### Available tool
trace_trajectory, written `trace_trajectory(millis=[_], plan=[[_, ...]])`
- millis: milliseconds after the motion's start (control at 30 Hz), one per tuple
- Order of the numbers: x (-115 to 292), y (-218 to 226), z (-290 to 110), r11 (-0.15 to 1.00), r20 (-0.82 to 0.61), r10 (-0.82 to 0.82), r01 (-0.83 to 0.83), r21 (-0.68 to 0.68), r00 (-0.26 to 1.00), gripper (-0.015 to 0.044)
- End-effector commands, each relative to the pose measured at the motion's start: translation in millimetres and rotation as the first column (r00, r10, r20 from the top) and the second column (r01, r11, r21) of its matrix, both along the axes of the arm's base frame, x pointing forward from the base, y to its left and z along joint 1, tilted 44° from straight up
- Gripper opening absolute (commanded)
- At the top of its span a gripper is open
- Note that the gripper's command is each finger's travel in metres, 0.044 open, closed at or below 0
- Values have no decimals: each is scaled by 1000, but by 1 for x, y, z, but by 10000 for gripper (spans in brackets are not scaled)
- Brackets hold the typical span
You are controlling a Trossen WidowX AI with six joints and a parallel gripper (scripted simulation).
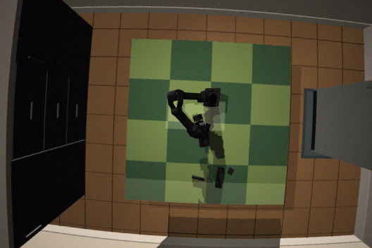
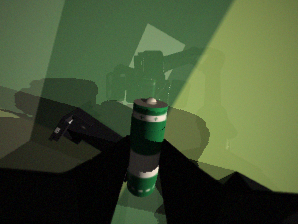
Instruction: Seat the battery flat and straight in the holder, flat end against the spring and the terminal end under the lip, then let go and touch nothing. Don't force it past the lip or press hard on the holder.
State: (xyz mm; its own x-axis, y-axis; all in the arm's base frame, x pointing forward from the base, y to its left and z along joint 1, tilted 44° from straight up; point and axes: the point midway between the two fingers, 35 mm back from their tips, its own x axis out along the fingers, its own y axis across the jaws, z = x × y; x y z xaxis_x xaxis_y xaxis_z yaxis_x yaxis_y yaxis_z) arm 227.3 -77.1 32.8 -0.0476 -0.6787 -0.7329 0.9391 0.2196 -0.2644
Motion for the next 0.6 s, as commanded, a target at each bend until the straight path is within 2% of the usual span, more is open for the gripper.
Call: trace_trajectory(millis=[0,167,400,567], plan=[[12,12,-7,982,-165,189,-186,32,968,76],[23,27,-17,915,-352,400,-389,103,847,76],[35,47,-33,759,-548,624,-600,255,557,76],[36,49,-35,741,-564,639,-615,269,523,76]])
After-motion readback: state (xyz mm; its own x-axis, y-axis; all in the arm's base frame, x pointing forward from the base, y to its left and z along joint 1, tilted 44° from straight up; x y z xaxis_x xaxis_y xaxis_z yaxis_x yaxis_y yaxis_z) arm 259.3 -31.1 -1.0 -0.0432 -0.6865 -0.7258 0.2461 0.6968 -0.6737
